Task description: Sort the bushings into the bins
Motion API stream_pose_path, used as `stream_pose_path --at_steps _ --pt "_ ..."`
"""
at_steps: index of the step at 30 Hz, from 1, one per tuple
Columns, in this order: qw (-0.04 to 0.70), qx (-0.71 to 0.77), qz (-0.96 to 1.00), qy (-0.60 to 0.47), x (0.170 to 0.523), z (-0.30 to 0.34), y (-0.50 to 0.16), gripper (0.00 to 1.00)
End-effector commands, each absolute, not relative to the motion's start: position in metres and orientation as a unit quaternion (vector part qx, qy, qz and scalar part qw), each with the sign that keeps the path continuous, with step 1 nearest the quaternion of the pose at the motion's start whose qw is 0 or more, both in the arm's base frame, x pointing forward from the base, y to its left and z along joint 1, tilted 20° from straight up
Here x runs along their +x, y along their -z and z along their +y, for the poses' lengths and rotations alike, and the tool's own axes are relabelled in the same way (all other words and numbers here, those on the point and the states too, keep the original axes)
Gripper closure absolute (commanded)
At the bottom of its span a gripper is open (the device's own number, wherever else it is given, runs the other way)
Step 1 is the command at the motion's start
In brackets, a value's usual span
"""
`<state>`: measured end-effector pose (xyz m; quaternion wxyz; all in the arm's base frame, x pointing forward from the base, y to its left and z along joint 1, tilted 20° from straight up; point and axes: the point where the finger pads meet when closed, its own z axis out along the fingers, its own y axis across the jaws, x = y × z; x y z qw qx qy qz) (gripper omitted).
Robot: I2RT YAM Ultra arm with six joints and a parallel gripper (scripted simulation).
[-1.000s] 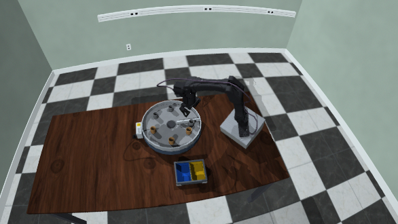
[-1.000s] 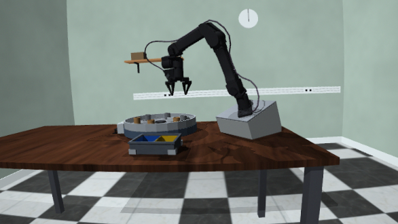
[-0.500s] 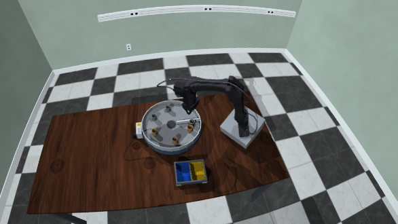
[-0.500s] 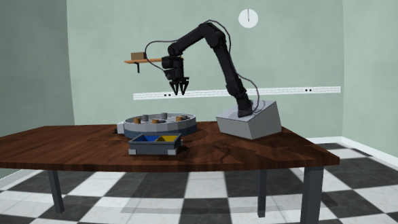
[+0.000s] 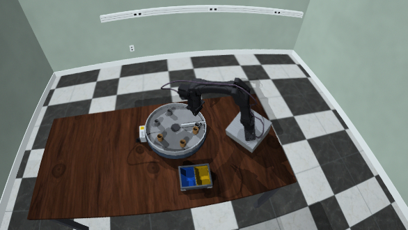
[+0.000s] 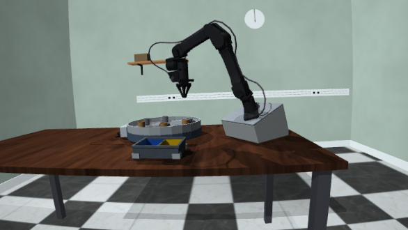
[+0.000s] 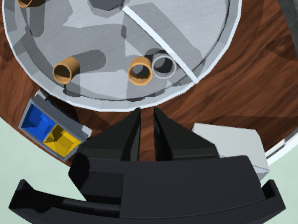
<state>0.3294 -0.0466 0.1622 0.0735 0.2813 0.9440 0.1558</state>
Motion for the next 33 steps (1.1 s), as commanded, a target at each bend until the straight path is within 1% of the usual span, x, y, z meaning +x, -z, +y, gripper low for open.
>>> stream_pose_path --at_steps 1,15,16,33 --pt "0.082 0.290 0.941 -0.155 0.3249 -0.0504 -0.1707 0.89" --pt "0.082 0.290 0.941 -0.155 0.3249 -0.0504 -0.1707 0.89" --pt "0.082 0.290 0.941 -0.155 0.3249 -0.0504 -0.1707 0.83" --pt "0.082 0.290 0.941 -0.155 0.3249 -0.0504 -0.1707 0.83"
